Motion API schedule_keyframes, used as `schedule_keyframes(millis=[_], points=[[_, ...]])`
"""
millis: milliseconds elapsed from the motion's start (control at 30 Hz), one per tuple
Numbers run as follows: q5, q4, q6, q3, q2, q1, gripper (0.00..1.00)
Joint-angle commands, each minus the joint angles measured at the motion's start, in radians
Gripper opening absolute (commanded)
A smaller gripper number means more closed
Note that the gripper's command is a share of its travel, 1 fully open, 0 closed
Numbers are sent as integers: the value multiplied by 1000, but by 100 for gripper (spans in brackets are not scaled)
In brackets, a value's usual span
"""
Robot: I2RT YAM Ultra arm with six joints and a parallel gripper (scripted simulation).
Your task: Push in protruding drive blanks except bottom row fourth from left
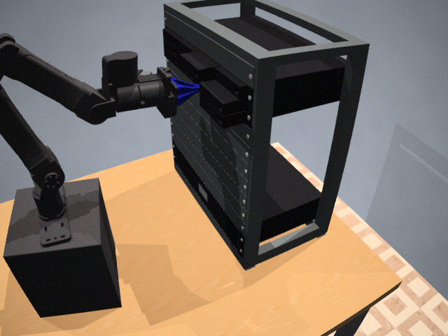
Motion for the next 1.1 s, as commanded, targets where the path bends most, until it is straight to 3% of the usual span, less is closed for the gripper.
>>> schedule_keyframes(millis=[0, 1067], points=[[-14, 61, 6, 61, 8, -5, 0], [-14, 66, 6, 71, 23, -4, 0]])
